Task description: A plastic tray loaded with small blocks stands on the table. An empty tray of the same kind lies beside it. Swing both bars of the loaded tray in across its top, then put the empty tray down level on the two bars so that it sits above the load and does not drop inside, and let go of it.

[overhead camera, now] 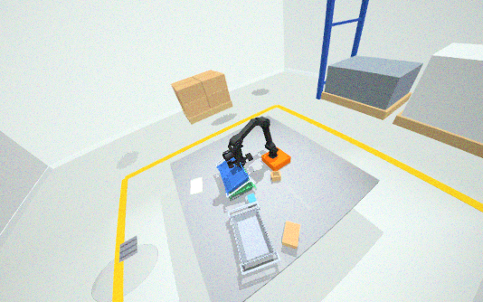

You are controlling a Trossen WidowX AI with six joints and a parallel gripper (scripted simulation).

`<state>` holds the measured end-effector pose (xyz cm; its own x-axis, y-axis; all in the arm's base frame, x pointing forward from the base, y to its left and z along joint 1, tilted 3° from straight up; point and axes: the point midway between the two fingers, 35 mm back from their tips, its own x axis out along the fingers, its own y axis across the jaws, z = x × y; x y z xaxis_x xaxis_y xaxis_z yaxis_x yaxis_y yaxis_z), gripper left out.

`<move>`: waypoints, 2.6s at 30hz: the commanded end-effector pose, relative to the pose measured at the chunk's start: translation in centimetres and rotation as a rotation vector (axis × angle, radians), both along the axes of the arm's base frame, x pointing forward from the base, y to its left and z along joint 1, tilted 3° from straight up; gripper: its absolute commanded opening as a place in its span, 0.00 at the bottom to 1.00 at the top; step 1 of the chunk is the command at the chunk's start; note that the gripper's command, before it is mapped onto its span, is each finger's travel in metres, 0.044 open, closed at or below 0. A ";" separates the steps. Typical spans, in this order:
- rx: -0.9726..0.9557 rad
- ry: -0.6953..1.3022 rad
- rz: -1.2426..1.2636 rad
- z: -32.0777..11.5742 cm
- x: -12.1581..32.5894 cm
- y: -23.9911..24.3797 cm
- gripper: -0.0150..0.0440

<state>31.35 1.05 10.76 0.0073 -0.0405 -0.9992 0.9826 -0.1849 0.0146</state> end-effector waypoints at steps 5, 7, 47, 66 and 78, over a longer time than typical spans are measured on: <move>0.004 0.007 -0.005 -0.8 -0.7 0.1 0.25; 0.004 0.007 -0.005 -0.9 -0.7 0.1 0.25; 0.004 0.007 -0.005 -4.0 -1.8 0.2 0.25; 0.004 0.008 -0.005 -5.5 -2.1 0.3 0.25; 0.004 0.008 -0.005 -5.5 -2.1 0.3 0.25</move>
<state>29.70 1.26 5.80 0.0247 -0.0396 -0.9989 0.9820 -0.1860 0.0317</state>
